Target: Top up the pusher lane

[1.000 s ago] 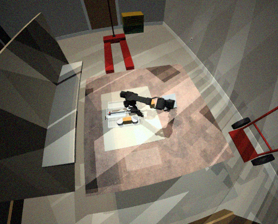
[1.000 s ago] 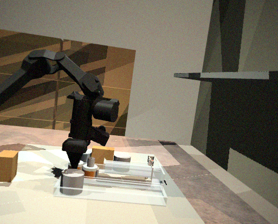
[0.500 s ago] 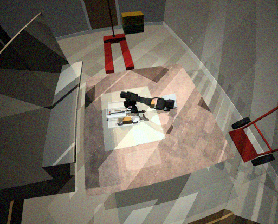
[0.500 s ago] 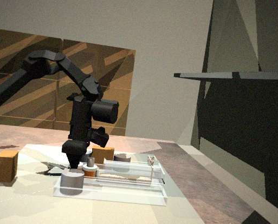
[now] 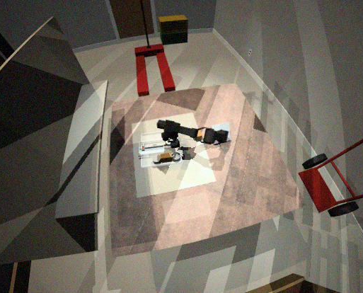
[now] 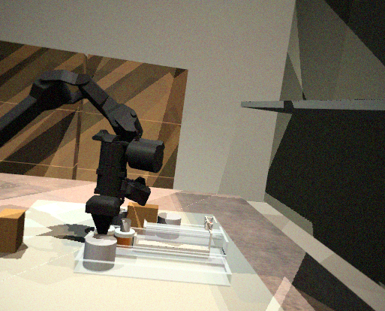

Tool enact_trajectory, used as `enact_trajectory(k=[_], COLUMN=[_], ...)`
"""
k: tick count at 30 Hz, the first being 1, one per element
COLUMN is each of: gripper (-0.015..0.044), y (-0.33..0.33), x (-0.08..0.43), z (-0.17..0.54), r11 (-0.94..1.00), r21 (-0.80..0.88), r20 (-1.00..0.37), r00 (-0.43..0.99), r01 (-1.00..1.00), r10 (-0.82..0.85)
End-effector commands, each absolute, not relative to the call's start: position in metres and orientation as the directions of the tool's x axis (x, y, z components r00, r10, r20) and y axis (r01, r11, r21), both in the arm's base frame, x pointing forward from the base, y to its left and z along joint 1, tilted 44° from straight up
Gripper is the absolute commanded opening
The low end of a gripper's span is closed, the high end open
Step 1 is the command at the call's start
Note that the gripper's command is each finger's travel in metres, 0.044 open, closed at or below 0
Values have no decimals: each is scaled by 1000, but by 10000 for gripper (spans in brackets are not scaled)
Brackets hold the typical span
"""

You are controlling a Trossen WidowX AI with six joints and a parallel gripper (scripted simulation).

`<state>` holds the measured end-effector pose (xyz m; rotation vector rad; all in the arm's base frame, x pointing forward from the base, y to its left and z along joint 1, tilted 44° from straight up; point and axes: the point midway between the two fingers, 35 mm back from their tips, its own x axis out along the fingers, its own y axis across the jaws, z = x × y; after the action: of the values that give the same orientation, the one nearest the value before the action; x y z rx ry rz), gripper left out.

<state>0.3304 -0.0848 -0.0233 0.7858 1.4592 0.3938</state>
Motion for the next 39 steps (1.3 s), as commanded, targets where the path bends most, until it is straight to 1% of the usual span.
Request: enact_trajectory(k=[1,39], gripper=[0,0], y=[-83,-81], x=[333,327], z=[-23,-23], r11=[695,695], r21=[687,687], r20=[-724,-724], r00=[117,116], r01=[211,212], r10=[680,680])
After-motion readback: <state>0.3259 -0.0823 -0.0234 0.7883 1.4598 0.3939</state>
